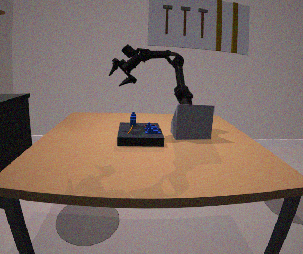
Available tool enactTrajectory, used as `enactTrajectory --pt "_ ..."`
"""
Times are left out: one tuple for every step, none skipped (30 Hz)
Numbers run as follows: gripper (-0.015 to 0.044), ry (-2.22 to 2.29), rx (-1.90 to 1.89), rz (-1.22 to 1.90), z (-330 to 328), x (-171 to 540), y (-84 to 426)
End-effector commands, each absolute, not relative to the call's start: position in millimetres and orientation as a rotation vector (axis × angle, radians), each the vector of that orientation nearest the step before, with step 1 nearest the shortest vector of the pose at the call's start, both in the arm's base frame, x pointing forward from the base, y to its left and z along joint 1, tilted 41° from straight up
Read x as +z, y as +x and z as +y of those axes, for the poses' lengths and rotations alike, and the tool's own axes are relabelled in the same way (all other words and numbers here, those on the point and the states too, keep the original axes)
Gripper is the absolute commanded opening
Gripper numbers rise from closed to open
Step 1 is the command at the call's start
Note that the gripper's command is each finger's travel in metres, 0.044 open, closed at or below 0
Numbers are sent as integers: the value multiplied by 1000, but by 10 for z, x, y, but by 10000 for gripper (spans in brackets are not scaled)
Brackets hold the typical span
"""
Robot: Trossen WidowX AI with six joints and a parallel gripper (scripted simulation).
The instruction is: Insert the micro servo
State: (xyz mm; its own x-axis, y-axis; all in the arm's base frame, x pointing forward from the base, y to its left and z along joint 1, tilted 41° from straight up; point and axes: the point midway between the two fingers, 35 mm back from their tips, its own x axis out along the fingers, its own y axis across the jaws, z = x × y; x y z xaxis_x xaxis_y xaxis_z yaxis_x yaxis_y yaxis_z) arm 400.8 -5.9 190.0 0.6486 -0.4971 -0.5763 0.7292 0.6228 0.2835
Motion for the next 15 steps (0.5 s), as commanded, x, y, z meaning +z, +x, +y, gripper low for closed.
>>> enactTrajectory --pt "440 596 -877 532 -225 1547 3893" --pt "440 611 -907 540 -256 1485 3865" --pt "440 626 -937 548 -287 1425 3835" --pt "440 640 -967 555 -318 1366 3804" --pt "440 654 -998 561 -349 1309 3772" --pt "440 668 -1029 567 -380 1253 3738" --pt "440 681 -1061 572 -411 1198 3702" --pt "440 694 -1093 576 -441 1145 3666" --pt "440 706 -1125 579 -471 1094 3628" --pt "440 714 -1156 583 -501 1044 3589" --pt "440 725 -1189 585 -530 997 3550" --pt "440 736 -1222 586 -558 949 3509" --pt "440 746 -1256 587 -586 904 3467" --pt "440 756 -1290 586 -614 860 3424" --pt "440 765 -1325 585 -641 817 3380"
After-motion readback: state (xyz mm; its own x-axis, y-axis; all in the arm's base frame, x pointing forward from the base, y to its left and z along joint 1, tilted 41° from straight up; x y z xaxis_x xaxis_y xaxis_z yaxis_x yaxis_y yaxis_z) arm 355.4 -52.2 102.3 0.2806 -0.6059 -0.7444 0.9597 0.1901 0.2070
